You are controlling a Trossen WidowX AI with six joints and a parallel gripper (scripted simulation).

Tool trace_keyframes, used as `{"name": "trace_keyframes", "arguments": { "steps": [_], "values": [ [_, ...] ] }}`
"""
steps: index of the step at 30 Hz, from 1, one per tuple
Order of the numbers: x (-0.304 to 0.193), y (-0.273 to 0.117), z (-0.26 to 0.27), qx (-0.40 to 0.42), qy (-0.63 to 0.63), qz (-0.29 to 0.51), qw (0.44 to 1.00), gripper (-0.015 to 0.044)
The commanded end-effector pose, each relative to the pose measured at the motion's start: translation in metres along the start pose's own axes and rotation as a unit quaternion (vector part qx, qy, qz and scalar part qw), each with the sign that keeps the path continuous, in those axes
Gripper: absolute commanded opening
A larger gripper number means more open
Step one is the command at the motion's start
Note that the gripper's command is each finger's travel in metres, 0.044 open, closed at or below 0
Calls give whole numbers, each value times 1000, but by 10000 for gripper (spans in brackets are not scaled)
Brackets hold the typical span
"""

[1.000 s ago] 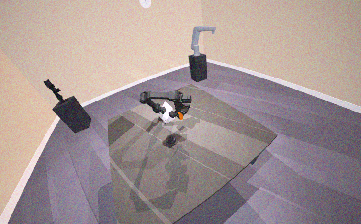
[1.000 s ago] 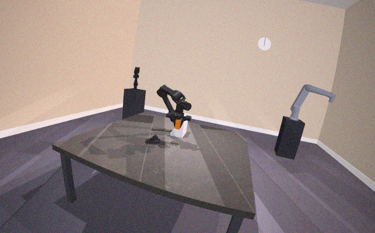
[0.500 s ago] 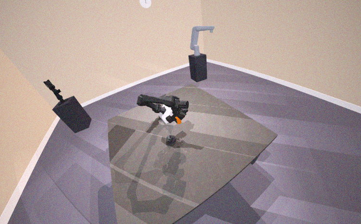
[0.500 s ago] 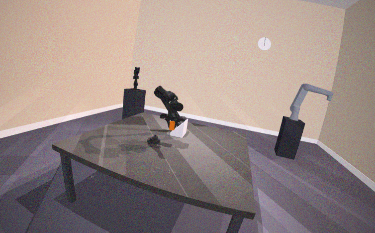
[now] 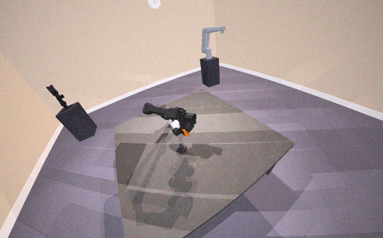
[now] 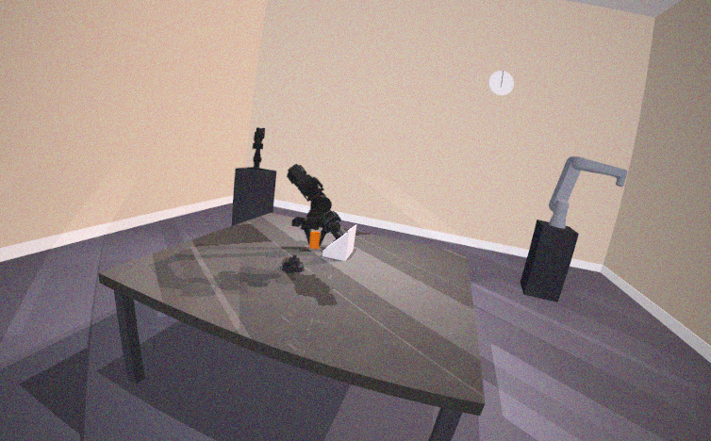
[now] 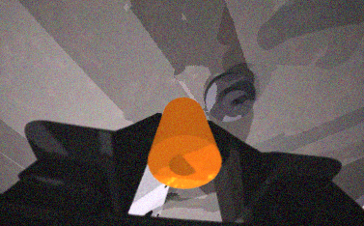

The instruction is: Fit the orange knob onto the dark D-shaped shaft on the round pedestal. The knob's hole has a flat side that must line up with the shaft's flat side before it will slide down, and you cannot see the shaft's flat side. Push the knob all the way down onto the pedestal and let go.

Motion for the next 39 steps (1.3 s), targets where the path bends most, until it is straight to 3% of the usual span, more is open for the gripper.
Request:
{"name": "trace_keyframes", "arguments": {
  "steps": [1,23,39],
  "values": [
    [1,1,-9,-2,-2,-4,1000,0],
    [1,20,-73,-16,1,0,1000,0],
    [1,45,-76,-17,4,0,1000,0]
  ]
}}
Point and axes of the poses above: the point midway between the two fingers, 35 mm back from their tips, its own y axis out along the fingers, its own z axis across the jaws, x = y × z, the point moved 10 cm from there along -y, back along the fingers, and after that the axes turned 1 degree about -y, right-handed, at the moved point
